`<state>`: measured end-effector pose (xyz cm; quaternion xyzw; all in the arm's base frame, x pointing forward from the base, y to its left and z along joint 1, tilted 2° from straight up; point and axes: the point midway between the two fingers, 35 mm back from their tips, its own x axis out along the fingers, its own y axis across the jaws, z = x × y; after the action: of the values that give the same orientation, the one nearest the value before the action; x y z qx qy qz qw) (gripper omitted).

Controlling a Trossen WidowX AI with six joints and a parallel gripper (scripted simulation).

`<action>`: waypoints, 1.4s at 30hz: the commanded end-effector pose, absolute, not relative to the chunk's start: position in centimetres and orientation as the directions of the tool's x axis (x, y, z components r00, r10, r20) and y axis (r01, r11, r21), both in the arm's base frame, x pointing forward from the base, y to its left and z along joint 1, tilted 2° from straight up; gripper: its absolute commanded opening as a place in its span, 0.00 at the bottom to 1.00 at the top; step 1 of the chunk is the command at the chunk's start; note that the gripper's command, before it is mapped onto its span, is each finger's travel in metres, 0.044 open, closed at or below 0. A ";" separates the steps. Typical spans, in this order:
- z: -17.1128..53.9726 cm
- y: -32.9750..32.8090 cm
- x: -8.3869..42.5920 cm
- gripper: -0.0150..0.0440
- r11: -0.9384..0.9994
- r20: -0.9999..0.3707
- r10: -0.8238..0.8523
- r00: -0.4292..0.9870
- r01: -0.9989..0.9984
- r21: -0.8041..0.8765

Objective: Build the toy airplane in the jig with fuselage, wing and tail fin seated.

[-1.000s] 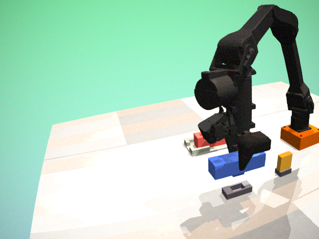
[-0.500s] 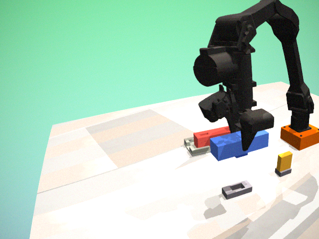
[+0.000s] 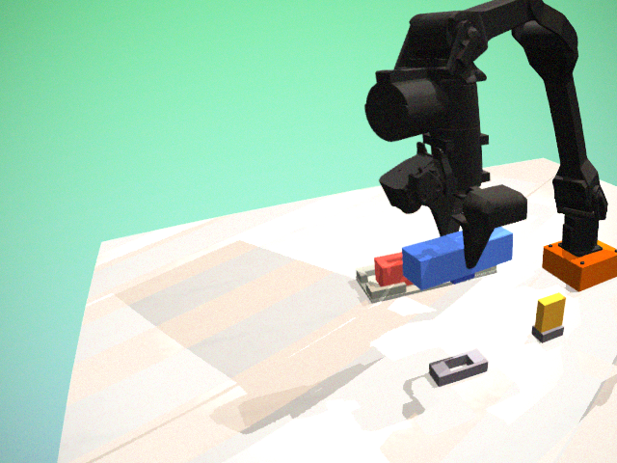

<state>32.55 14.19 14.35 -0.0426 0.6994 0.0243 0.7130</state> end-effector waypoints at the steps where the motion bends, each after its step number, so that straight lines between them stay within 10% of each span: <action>1: 14.4 12.8 32.7 0.25 0.988 -0.999 -0.029 0.024 -0.151 -0.032; 42: 13.0 -0.4 30.8 0.25 0.688 -0.999 -0.037 0.024 -0.724 -0.043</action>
<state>31.18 0.64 13.05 -0.2745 0.6540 0.2481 0.6599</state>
